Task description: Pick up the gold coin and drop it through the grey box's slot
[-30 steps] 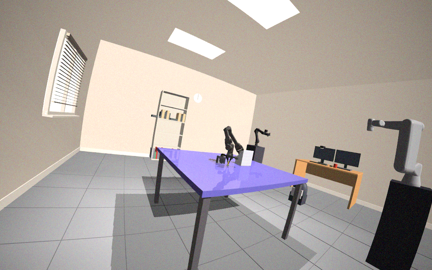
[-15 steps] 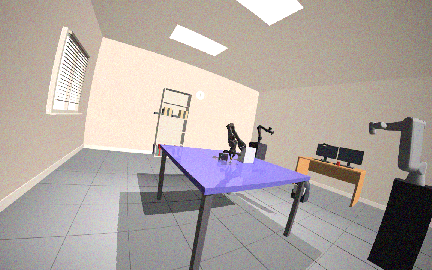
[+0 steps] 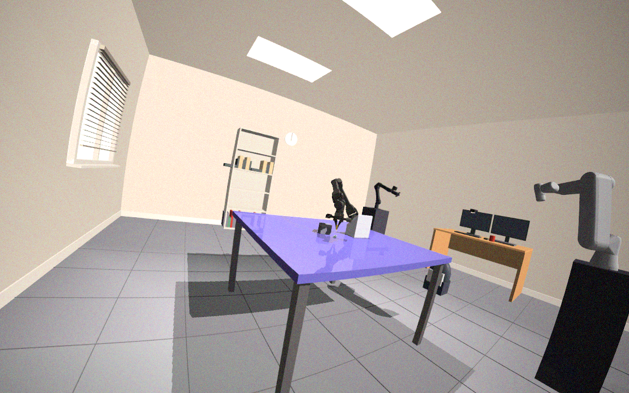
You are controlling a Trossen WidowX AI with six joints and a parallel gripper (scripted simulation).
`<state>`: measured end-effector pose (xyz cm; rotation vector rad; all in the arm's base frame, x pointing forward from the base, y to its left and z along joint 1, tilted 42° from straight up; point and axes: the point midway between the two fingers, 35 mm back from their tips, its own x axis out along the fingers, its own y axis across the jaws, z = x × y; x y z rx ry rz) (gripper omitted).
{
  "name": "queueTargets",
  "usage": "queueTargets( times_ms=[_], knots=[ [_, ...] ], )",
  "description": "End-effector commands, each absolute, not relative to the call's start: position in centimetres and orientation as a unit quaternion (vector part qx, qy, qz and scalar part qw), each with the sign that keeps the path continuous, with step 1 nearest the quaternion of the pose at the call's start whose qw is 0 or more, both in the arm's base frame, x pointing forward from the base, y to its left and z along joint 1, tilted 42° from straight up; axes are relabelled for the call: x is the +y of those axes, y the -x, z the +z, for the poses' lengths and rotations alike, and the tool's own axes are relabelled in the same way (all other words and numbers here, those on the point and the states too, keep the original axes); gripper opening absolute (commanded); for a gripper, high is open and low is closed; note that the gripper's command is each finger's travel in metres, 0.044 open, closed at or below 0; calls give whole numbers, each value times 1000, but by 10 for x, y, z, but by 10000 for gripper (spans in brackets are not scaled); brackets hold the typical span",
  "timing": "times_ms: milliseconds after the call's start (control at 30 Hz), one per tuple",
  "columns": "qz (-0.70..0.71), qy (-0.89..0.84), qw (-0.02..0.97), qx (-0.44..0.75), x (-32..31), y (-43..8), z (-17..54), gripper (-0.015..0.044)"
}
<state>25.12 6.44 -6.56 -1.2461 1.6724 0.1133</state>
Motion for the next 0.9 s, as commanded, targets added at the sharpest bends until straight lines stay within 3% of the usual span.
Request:
queueTargets(
  times_ms=[0, 567, 867],
  knots=[
    [47, 512, 508, 691, 73, -252, -57, 0],
    [43, 511, 508, 692, 96, -247, -28, 0],
    [-55, 434, 576, 691, 98, -247, -29, 0]
  ],
)
